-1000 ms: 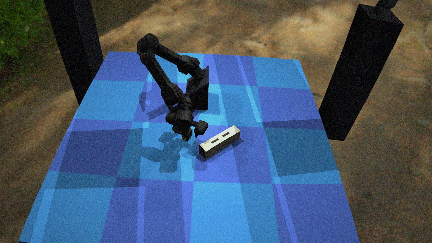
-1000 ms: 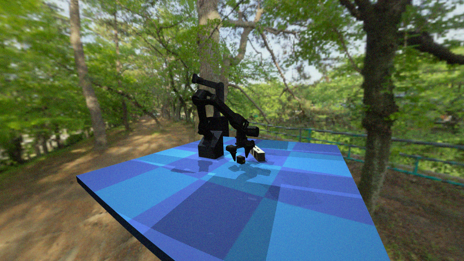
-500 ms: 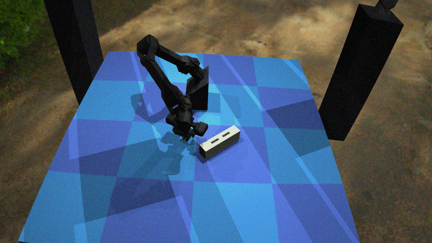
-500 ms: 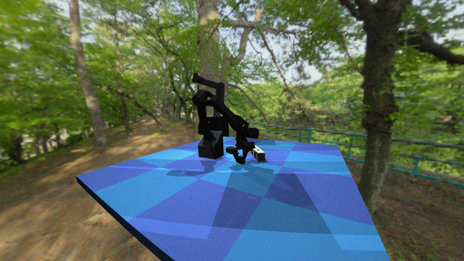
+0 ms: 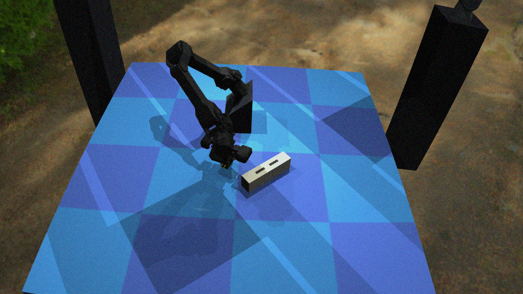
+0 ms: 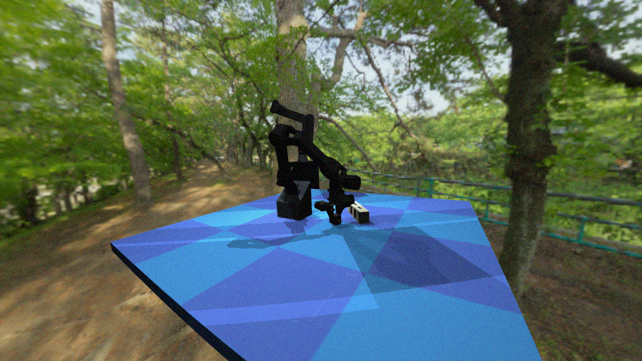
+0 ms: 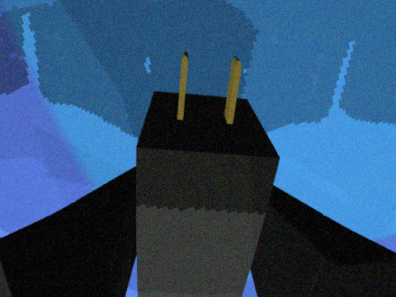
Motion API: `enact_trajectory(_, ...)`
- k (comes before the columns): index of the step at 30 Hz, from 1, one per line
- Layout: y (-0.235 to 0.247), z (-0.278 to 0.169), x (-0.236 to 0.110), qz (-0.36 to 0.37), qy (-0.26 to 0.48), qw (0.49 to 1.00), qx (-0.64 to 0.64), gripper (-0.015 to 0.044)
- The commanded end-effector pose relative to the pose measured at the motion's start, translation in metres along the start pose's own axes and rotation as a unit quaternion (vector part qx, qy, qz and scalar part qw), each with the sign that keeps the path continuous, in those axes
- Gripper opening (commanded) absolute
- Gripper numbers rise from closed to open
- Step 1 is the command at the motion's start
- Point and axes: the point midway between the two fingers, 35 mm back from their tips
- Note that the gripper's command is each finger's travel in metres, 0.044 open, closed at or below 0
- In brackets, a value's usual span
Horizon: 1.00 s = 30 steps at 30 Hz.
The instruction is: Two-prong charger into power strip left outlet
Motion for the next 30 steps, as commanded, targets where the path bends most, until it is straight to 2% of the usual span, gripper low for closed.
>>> enact_trajectory(1, 0.002, 0.001, -0.017, 0.003, -0.004, 1.0, 0.002, 0.0)
enact_trajectory(8, 0.001, -0.004, -0.045, 0.002, -0.005, 1.0, 0.001, 0.0)
enact_trajectory(30, 0.029, -0.04, -0.025, -0.009, -0.007, 0.979, -0.202, 0.0)
Point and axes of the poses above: the point midway between the two fingers, 35 mm back from their tips, its own x axis out along the fingers, its own y axis across the jaws, z = x × y, and after that the axes turned 5 degrees about x, right-handed
